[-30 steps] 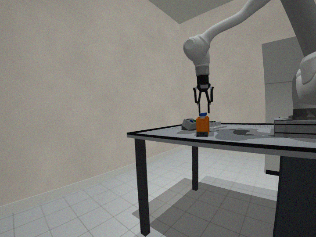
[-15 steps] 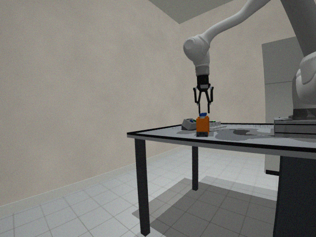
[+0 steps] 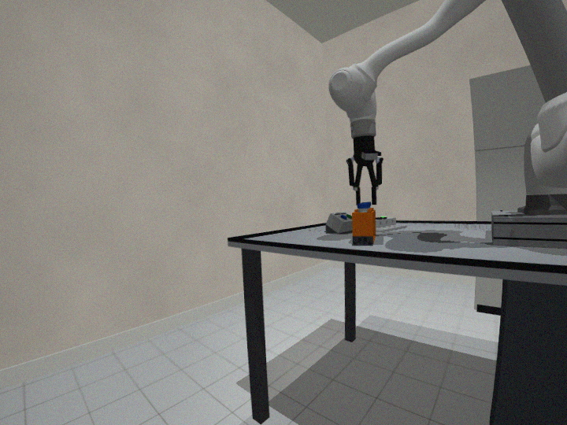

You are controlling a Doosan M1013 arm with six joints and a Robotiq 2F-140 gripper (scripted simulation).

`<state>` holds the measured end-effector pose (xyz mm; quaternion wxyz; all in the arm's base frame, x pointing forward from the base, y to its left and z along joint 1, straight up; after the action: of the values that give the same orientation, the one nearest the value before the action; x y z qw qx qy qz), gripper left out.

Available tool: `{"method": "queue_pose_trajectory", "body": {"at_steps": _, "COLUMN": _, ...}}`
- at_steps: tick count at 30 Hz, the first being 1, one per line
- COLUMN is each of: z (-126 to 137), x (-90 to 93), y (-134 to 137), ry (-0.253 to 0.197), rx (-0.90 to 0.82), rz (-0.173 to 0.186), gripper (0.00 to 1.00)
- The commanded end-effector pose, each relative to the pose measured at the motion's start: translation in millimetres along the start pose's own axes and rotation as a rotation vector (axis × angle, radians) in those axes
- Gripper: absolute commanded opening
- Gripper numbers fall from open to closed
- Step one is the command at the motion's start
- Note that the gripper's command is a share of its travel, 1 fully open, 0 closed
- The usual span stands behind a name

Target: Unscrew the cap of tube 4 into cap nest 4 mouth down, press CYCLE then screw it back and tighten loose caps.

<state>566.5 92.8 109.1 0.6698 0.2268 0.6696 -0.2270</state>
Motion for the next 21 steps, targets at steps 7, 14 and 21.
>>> {"method": "queue_pose_trajectory", "body": {"at_steps": 7, "z": 0.2, "x": 0.8, "y": 0.3, "ry": -0.001, "rx": 0.000, "rz": 0.001, "gripper": 0.30}}
{"method": "queue_pose_trajectory", "body": {"at_steps": 14, "z": 0.2, "x": 0.8, "y": 0.3, "ry": -0.001, "rx": 0.000, "rz": 0.001, "gripper": 0.30}}
{"method": "queue_pose_trajectory", "body": {"at_steps": 21, "z": 0.3, "x": 1.0, "y": 0.3, "ry": 0.000, "rx": 0.100, "rz": 0.001, "gripper": 0.30}}
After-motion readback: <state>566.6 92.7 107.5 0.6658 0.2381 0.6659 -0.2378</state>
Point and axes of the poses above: the point where the finger pads meet when closed, its own x axis out along the fingers, its own y axis across the jaws, z = x × y, the point moved 4 cm from there along -x, back along the fingers, and after that the axes turned 14 degrees about -x, right-handed, at the moved point
